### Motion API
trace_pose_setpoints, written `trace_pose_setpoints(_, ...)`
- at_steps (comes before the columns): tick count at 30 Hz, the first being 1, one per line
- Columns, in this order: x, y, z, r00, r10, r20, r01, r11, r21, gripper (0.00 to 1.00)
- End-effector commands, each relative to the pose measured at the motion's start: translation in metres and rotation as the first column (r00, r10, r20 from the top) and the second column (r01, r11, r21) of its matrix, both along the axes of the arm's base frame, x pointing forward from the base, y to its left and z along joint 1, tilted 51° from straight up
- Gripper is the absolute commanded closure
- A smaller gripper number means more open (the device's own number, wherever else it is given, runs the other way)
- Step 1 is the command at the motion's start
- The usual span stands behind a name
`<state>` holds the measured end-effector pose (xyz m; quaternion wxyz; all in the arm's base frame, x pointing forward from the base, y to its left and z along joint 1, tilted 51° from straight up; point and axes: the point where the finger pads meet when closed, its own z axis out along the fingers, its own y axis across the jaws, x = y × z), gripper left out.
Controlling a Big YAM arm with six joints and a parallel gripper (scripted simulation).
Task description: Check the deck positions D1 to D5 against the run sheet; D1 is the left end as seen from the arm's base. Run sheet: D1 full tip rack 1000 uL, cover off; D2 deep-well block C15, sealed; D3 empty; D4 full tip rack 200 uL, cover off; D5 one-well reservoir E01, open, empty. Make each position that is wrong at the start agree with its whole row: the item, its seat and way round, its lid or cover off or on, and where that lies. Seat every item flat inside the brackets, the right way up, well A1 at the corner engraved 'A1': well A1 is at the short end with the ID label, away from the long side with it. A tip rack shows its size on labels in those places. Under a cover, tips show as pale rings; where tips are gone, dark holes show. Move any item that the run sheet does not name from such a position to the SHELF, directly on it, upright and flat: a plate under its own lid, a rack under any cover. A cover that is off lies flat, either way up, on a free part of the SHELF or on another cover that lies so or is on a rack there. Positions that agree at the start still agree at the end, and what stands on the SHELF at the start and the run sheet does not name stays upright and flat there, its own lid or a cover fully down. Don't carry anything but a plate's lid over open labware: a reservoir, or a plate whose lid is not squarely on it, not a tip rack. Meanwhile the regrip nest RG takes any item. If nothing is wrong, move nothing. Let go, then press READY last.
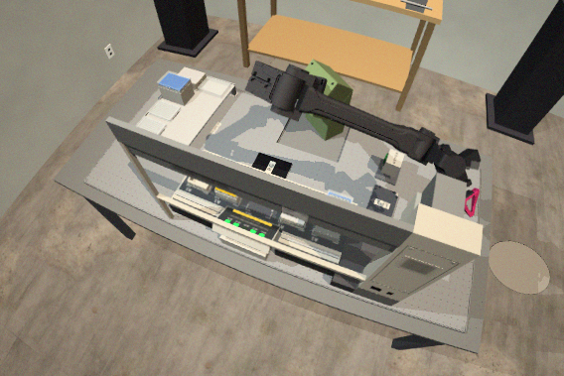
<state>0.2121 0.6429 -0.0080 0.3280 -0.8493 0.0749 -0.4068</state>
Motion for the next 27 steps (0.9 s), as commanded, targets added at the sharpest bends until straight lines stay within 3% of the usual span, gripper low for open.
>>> trace_pose_setpoints(1, -0.024, 0.0, 0.024, 1.0, -0.012, -0.022, 0.015, 0.994, 0.106, 0.0)
trace_pose_setpoints(11, -0.023, -0.05, 0.034, 0.986, -0.151, -0.068, 0.163, 0.959, 0.232, 0.0)
trace_pose_setpoints(14, -0.016, -0.06, 0.028, 0.981, -0.179, -0.072, 0.19, 0.957, 0.218, 0.0)
trace_pose_setpoints(16, -0.023, -0.065, 0.037, 0.978, -0.192, -0.086, 0.208, 0.941, 0.266, 0.0)
trace_pose_setpoints(27, -0.023, -0.122, 0.044, 0.931, -0.332, -0.153, 0.365, 0.858, 0.362, 0.0)
